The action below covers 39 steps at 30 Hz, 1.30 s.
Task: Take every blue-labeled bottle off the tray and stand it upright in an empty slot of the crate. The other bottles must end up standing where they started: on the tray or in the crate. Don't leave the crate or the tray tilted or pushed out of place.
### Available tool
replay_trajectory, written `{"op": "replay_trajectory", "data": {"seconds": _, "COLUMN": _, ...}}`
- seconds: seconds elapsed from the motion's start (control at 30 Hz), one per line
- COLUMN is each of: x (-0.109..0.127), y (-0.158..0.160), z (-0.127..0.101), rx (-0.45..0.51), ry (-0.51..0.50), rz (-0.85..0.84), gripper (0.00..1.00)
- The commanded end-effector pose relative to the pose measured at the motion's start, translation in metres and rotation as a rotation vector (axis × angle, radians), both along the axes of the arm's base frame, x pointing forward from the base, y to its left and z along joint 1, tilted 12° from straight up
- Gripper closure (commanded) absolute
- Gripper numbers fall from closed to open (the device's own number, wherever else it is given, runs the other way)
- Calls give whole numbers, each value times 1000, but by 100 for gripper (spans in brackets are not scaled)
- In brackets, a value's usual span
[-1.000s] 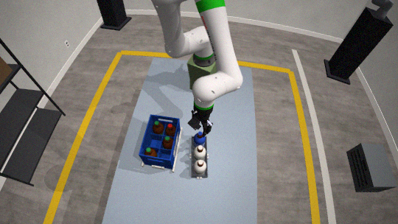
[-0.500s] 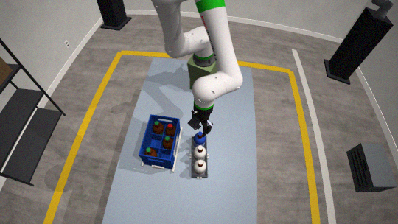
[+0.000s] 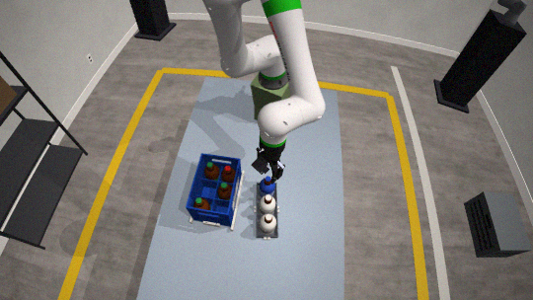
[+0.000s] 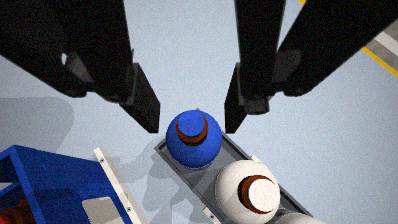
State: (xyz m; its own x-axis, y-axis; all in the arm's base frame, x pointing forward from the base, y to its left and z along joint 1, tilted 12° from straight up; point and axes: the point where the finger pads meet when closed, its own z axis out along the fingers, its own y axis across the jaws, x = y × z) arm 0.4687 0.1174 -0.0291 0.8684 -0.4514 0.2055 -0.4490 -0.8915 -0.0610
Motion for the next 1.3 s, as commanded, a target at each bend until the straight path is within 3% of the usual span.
{"op": "replay_trajectory", "data": {"seconds": 0.0, "x": 1, "y": 0, "z": 1, "rx": 1, "ry": -2, "rz": 0, "gripper": 56}}
{"op": "replay_trajectory", "data": {"seconds": 0.5, "x": 2, "y": 0, "z": -4, "rx": 1, "ry": -2, "rz": 0, "gripper": 56}}
{"op": "replay_trajectory", "data": {"seconds": 1.27, "x": 8, "y": -1, "z": -32, "rx": 1, "ry": -2, "rz": 0, "gripper": 56}}
